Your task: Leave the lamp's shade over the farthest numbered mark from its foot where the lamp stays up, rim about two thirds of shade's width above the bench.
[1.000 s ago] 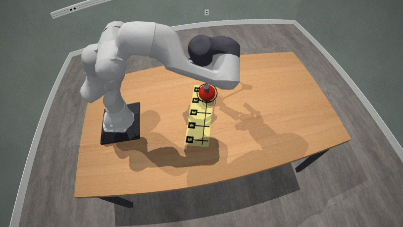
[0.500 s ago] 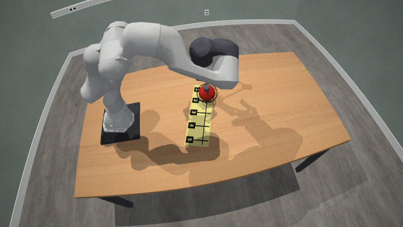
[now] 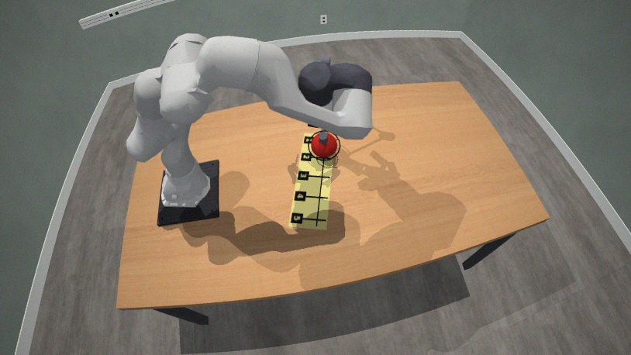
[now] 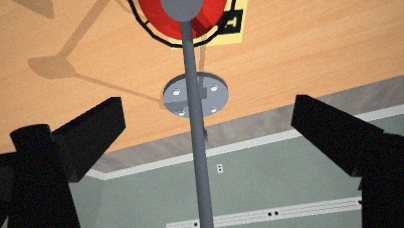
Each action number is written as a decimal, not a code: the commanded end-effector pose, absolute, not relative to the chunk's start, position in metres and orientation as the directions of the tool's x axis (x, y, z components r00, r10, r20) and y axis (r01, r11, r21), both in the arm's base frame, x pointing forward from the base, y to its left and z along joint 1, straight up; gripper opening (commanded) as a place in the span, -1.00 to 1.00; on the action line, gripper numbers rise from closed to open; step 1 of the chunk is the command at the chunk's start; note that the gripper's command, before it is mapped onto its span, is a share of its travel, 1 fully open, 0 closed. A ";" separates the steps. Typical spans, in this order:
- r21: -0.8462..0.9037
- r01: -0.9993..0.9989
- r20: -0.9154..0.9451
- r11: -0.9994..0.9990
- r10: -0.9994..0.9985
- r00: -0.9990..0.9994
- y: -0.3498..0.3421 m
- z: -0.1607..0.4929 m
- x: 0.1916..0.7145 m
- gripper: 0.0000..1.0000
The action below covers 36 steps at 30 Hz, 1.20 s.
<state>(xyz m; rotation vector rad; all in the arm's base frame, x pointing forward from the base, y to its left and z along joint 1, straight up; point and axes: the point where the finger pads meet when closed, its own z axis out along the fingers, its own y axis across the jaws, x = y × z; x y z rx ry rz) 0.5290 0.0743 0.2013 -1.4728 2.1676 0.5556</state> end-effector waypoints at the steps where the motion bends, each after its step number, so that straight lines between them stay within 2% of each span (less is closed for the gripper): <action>1: 0.036 -0.947 -0.597 0.320 -0.753 -0.277 0.073 0.196 0.533 1.00; 31: -0.006 -0.955 -0.613 0.297 -0.756 -0.231 0.073 0.189 0.540 1.00; 32: -0.002 -0.954 -0.610 0.301 -0.756 -0.238 0.073 0.189 0.540 -0.80; 36: 0.013 -0.948 -0.600 0.319 -0.756 -0.263 0.073 0.190 0.540 -0.80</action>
